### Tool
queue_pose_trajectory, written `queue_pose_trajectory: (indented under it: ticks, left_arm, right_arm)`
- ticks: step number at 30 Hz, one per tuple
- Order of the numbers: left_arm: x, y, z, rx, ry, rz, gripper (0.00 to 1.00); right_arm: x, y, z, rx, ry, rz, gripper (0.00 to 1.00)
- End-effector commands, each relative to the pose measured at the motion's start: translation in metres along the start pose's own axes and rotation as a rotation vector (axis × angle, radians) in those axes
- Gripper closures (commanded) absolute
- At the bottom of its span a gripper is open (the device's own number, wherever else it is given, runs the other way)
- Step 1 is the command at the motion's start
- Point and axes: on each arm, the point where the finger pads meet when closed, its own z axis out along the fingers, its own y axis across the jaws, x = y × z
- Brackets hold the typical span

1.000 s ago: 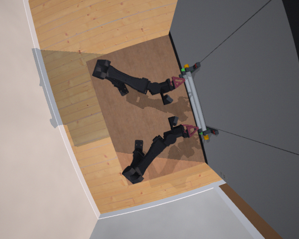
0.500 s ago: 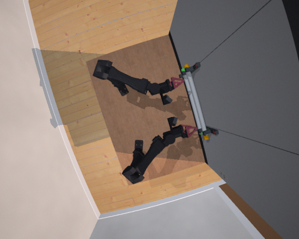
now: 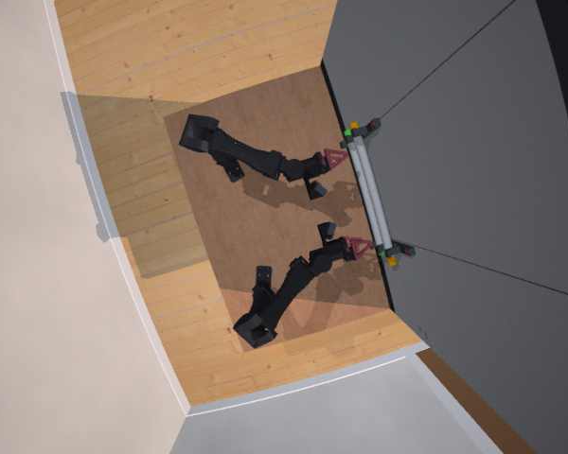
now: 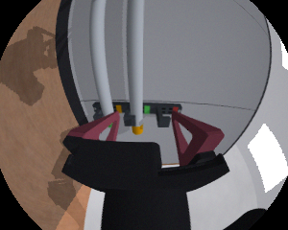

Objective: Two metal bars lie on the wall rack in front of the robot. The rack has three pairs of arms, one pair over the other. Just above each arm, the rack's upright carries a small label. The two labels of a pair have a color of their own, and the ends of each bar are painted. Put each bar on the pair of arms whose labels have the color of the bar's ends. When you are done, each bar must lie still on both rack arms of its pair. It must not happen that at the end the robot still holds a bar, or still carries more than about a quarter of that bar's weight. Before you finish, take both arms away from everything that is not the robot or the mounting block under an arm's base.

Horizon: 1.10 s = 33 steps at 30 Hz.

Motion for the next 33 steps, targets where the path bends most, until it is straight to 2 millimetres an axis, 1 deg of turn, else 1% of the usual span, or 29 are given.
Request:
queue_pose_trajectory:
  ticks: [1, 6, 21, 23, 33]
  left_arm:
    - [-0.002, 0.0, -0.001, -0.024, 0.002, -0.023, 0.18]
    - [-0.003, -0.005, -0.001, -0.024, 0.002, -0.023, 0.19]
    - [-0.006, -0.026, 0.0, -0.024, 0.002, -0.023, 0.26]
    - [-0.006, -0.026, 0.0, -0.024, 0.002, -0.023, 0.26]
    - [-0.006, -0.026, 0.014, -0.024, 0.002, -0.023, 0.26]
  right_arm:
    - [0.003, -0.002, 0.001, 0.032, 0.001, 0.022, 0.18]
    - [0.004, 0.002, 0.002, 0.032, 0.001, 0.022, 0.19]
    - [0.006, 0.024, 0.002, 0.032, 0.001, 0.022, 0.26]
    - [0.006, 0.024, 0.002, 0.032, 0.001, 0.022, 0.26]
    - [0.006, 0.023, 0.016, 0.032, 0.001, 0.022, 0.26]
